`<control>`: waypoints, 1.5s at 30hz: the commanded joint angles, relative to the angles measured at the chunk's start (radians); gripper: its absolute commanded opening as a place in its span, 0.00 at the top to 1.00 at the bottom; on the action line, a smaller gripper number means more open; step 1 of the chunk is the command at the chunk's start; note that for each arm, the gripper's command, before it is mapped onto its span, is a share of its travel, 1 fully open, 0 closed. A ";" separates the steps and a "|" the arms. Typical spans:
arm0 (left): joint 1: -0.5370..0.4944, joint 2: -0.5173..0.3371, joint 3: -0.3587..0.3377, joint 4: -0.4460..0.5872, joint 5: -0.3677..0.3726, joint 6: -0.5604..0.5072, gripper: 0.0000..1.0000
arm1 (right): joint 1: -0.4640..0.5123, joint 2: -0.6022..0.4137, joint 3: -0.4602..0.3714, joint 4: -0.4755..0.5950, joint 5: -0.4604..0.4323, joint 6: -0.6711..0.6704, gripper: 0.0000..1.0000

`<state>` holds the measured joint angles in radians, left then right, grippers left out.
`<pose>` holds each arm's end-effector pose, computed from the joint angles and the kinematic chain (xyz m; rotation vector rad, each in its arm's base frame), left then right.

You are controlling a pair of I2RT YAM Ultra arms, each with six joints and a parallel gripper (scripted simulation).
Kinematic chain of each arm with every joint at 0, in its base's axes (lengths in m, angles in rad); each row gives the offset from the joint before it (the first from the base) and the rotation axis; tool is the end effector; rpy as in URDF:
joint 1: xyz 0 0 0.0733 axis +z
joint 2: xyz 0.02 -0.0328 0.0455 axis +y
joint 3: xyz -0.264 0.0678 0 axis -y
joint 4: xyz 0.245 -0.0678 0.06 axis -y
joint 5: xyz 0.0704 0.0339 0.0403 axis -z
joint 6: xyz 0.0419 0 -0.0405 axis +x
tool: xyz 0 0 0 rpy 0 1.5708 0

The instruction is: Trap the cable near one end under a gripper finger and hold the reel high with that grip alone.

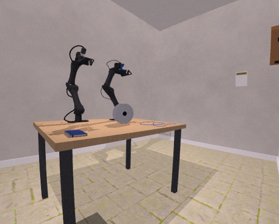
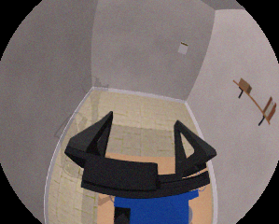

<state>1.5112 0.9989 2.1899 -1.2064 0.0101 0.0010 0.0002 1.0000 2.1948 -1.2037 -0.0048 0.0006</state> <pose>0.0008 0.0245 0.5886 -1.1682 1.2536 1.1514 0.0238 0.0013 0.5897 -0.0034 1.5797 0.0044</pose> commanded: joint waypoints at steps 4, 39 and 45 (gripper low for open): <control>0.006 0.003 -0.031 0.040 -0.010 -0.005 0.00 | -0.006 0.000 -0.036 0.037 0.009 -0.002 0.00; -0.002 0.048 -0.760 0.776 -0.017 -0.005 0.00 | -0.002 0.044 -0.767 0.779 0.009 -0.002 0.00; -0.002 0.034 -0.920 0.946 -0.016 -0.005 0.00 | -0.002 0.044 -0.929 0.950 0.009 -0.002 0.00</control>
<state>1.5112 1.0401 1.3132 -0.4107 0.0048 0.0010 0.0002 1.0382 1.3098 -0.3893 -0.0013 0.0006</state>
